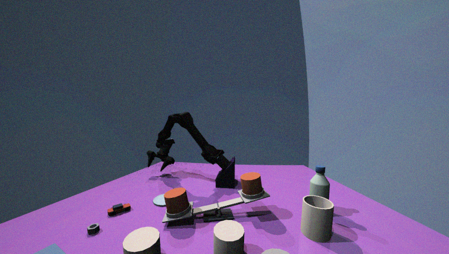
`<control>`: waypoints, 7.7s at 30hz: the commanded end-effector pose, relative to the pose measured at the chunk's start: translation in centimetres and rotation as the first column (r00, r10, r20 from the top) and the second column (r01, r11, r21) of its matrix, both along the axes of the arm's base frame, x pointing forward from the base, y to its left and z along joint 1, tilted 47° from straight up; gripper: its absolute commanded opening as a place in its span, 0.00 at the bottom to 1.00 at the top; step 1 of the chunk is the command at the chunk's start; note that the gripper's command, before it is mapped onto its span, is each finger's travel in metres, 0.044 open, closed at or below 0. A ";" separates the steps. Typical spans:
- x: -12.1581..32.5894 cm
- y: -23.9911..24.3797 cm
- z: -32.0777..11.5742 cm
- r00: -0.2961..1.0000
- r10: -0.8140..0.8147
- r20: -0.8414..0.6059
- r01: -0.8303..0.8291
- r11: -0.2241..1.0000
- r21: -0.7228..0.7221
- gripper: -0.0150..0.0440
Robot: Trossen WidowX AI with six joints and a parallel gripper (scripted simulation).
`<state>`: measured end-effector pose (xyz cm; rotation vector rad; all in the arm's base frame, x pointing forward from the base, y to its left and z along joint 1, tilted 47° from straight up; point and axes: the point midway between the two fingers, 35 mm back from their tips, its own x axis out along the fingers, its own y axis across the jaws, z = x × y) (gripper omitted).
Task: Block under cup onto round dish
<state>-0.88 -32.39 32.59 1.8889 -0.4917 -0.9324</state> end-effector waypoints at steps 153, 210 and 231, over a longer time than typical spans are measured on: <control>21.7 42.1 -17.9 -0.284 -0.508 -0.813 -0.863 -0.234 0.448 1.00; 34.0 29.5 -19.2 -0.149 0.037 -0.988 -0.696 0.706 0.131 1.00; 34.4 27.2 -21.4 -0.149 0.038 -0.988 -0.696 0.706 0.132 1.00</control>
